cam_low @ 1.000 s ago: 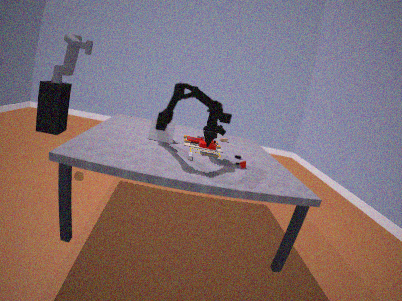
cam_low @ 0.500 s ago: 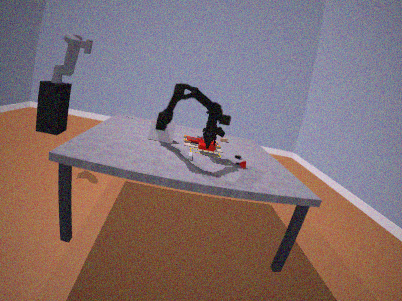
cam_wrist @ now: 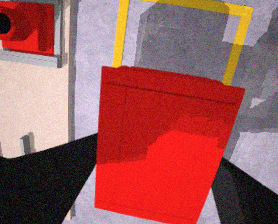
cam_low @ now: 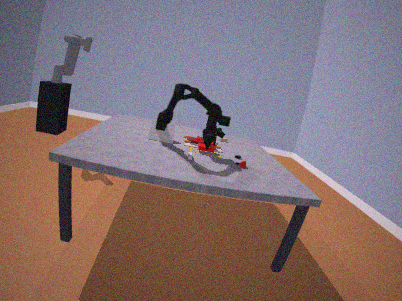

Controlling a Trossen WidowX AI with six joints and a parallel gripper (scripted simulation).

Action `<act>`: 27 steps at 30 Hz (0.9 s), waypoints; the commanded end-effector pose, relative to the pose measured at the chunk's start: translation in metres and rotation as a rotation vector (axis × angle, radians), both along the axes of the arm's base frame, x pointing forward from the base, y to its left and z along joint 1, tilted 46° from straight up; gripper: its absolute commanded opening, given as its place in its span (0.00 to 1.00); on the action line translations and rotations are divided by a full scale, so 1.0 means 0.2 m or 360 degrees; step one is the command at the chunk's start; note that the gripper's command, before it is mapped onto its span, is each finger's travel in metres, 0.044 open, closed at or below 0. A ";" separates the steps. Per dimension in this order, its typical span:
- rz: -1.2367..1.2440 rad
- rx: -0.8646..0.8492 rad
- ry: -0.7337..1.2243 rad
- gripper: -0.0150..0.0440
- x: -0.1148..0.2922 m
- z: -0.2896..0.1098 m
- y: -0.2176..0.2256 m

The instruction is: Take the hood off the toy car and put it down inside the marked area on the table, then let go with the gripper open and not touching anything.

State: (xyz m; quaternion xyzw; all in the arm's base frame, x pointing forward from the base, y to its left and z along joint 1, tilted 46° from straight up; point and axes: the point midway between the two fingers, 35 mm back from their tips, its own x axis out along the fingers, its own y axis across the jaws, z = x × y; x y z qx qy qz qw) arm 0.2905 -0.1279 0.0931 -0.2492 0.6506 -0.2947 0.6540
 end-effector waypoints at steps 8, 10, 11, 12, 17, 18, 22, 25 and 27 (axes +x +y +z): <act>0.0007 -0.0005 0.0004 0.25 0.00 -0.02 -0.02; 0.0007 -0.0006 0.0004 0.25 0.00 -0.02 -0.02; 0.0007 -0.0006 0.0004 0.25 0.00 -0.02 -0.02; 0.0007 -0.0006 0.0004 0.25 0.00 -0.02 -0.03; 0.0007 -0.0006 0.0004 0.25 0.00 -0.03 -0.03; 0.0007 -0.0006 0.0004 0.25 0.00 -0.03 -0.04; 0.0007 -0.0006 0.0004 0.25 0.00 -0.04 -0.04; 0.0007 -0.0006 0.0004 0.25 0.00 -0.05 -0.05; 0.0007 -0.0007 0.0004 0.25 0.00 -0.05 -0.05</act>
